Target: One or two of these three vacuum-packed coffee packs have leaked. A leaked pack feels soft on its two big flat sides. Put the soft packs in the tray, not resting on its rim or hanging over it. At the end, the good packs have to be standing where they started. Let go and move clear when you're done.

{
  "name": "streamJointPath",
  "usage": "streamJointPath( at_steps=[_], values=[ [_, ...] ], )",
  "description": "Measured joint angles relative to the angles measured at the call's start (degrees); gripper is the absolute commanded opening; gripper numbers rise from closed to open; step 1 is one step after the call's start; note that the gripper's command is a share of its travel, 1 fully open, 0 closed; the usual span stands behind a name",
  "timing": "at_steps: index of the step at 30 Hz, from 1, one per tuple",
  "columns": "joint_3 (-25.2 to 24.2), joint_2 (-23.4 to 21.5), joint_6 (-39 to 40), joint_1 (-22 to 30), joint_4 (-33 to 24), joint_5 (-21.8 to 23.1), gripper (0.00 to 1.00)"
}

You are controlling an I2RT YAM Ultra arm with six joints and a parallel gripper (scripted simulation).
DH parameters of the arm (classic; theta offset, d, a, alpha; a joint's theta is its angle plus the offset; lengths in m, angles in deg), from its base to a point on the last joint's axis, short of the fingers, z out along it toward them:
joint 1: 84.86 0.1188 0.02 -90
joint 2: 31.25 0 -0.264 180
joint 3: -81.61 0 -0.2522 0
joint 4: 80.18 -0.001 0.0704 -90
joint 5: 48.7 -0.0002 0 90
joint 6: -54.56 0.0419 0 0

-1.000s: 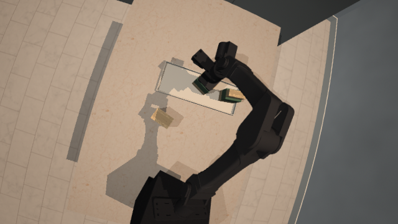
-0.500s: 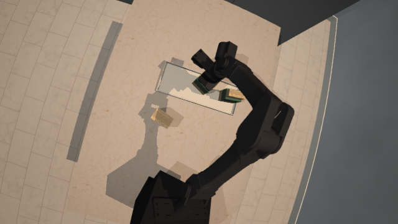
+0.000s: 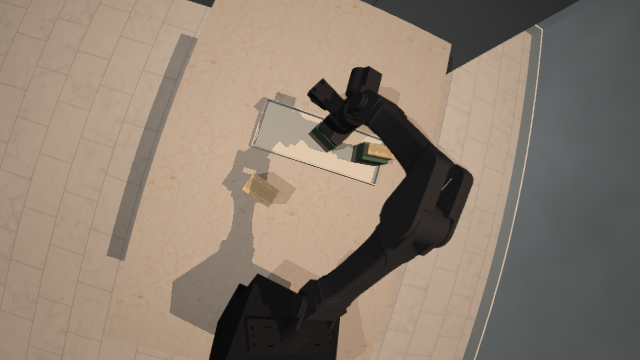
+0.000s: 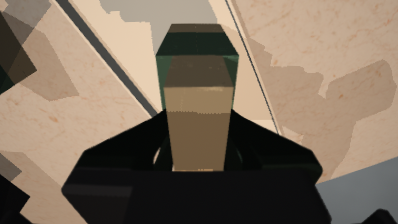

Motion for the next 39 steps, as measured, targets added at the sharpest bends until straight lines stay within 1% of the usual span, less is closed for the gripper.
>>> streamJointPath(
  at_steps=[4,5,39],
  values=[
    [0.0,0.0,0.0,0.0,0.0,0.0,0.26],
    [0.0,0.0,0.0,0.0,0.0,0.0,0.79],
    [0.0,0.0,0.0,0.0,0.0,0.0,0.79]
  ],
)
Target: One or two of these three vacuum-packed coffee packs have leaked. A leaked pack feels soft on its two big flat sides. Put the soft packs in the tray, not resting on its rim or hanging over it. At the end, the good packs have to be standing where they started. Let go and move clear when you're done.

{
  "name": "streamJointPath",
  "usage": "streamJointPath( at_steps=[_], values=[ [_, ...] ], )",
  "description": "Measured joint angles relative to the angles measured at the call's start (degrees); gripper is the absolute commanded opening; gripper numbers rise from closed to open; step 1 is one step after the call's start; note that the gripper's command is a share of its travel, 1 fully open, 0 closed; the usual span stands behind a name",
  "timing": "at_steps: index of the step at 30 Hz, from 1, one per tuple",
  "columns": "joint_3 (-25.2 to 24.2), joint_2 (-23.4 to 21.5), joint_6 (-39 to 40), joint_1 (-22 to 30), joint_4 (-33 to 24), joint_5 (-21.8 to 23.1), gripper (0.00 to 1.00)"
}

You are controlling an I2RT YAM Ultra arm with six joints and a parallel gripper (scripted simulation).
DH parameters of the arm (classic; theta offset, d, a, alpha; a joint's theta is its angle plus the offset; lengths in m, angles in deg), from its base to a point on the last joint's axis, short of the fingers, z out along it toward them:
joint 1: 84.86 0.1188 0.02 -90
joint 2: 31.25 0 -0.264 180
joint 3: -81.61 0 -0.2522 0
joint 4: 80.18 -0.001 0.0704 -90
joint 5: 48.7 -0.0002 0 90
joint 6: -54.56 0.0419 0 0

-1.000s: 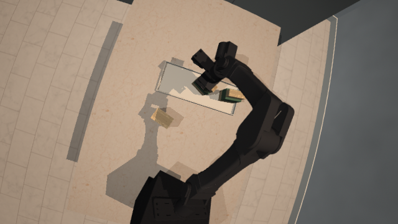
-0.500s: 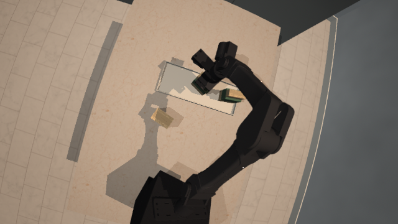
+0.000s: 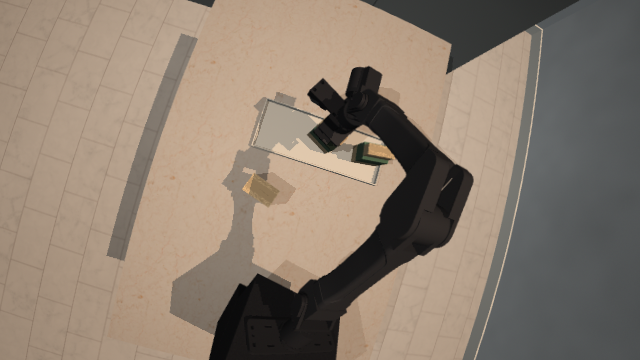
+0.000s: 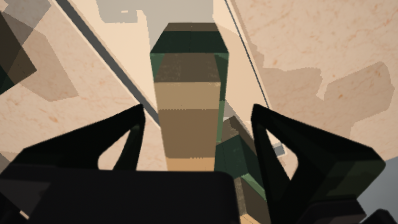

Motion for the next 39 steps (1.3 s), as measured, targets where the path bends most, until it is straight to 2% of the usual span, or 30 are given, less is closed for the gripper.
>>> streamJointPath(
  at_steps=[20,23,26,30,39],
  values=[
    [0.0,-0.1,0.1,0.0,-0.2,0.0,0.79],
    [0.0,-1.7,0.6,0.6,-2.4,-0.5,0.79],
    [0.2,-5.7,1.2,2.3,-5.7,-1.0,0.79],
    [2.5,-9.2,2.3,4.3,-9.5,-2.3,0.79],
    [3.9,-8.8,3.5,5.0,-13.3,-3.5,0.79]
  ],
)
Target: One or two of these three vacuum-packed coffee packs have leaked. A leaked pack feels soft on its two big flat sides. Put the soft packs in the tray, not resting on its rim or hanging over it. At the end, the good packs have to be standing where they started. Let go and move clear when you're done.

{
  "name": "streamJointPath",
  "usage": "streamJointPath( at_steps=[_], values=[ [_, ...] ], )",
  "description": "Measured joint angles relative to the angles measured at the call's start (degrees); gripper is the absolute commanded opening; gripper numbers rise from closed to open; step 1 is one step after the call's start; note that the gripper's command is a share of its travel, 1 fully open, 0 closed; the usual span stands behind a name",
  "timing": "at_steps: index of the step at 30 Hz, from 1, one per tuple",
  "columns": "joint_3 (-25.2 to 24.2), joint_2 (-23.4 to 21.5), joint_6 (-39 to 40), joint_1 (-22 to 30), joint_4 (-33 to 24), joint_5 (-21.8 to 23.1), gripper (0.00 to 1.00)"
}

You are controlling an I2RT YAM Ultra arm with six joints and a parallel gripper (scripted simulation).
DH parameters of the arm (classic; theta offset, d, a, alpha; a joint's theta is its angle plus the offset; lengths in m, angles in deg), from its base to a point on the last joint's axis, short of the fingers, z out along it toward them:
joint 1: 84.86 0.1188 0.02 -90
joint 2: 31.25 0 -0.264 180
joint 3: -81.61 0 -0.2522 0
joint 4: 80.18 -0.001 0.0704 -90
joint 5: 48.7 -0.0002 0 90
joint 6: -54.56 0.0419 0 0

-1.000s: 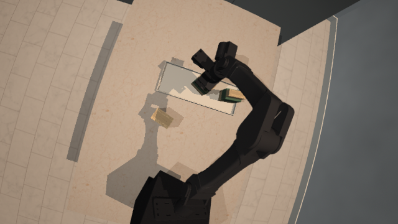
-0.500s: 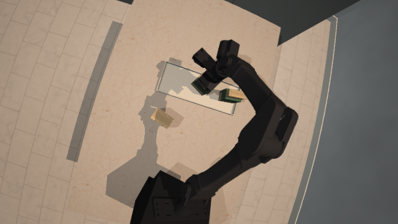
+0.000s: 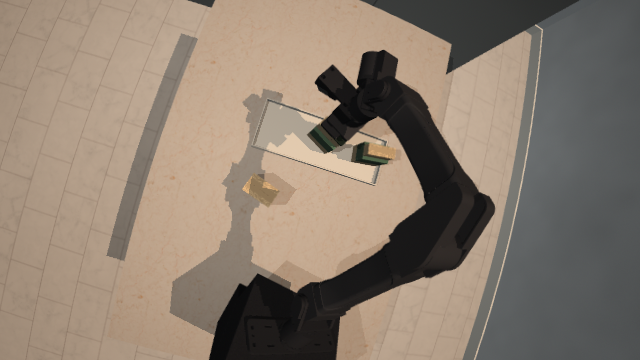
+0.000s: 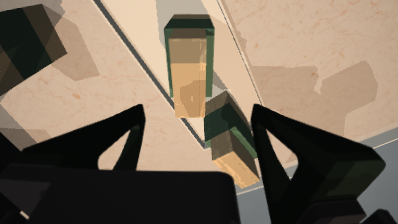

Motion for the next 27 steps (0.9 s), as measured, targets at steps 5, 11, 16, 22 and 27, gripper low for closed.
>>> streamJointPath(
  at_steps=[5,11,16,22,27],
  values=[
    [0.0,0.0,0.1,0.0,-0.5,-0.1,0.79],
    [0.0,0.0,0.1,0.0,-0.6,-0.1,0.79],
    [0.0,0.0,0.1,0.0,-0.7,-0.1,0.79],
    [0.0,0.0,0.1,0.0,-0.7,-0.1,0.79],
    [0.0,0.0,0.1,0.0,-0.7,-0.1,0.79]
  ],
)
